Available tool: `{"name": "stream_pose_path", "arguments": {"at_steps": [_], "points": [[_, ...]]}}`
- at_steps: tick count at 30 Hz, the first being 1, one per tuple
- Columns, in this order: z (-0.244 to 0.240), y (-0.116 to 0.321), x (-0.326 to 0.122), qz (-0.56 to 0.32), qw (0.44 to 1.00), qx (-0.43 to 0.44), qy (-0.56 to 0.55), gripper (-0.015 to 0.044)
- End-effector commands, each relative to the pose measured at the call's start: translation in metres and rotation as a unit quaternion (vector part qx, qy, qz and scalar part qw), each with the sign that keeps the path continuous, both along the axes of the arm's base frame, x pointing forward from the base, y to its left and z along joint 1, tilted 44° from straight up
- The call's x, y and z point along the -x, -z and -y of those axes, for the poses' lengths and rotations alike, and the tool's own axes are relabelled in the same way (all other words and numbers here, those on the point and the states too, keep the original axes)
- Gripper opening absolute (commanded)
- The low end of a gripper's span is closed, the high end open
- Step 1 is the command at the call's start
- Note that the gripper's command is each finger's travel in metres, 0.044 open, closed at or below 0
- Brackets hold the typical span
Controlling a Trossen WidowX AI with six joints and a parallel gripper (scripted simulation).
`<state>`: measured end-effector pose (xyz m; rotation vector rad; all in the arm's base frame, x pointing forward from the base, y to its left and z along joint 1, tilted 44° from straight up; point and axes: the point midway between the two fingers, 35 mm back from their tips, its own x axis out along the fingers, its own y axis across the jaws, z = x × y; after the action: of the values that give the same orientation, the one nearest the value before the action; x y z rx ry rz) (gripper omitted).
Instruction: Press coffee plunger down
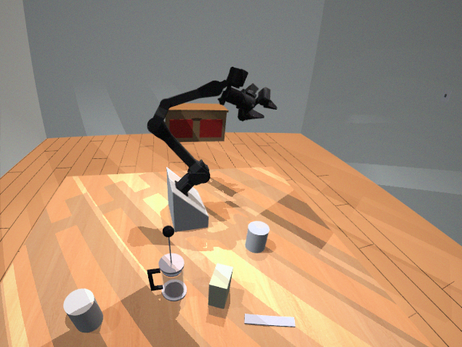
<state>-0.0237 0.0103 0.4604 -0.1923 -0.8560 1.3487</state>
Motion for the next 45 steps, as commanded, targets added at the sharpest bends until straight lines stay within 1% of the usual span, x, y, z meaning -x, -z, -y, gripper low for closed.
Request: {"name": "stream_pose_path", "arguments": {"at_steps": [1,2,7,9,11,15,21,26,30,36,41,45], "points": [[-0.001,0.000,0.000,0.000,1.000,0.001,0.001,0.0426],[-0.005,0.001,-0.001,0.001,1.000,0.006,0.008,0.0440],[-0.034,0.002,-0.008,-0.019,0.998,0.038,0.042,0.0440],[-0.052,0.008,-0.018,-0.022,0.994,0.069,0.082,0.0440],[-0.067,0.011,-0.025,-0.036,0.991,0.085,0.098,0.0440],[-0.098,0.020,-0.050,-0.076,0.978,0.126,0.147,0.0440],[-0.144,0.048,-0.121,-0.180,0.941,0.178,0.226,0.0440],[-0.153,0.082,-0.191,-0.263,0.899,0.202,0.287,0.0440],[-0.136,0.116,-0.249,-0.341,0.853,0.206,0.338,0.0440],[-0.082,0.172,-0.320,-0.462,0.776,0.183,0.390,0.0440],[-0.019,0.221,-0.357,-0.561,0.704,0.132,0.416,0.0440],[0.037,0.260,-0.370,-0.630,0.642,0.075,0.431,0.0440]]}}
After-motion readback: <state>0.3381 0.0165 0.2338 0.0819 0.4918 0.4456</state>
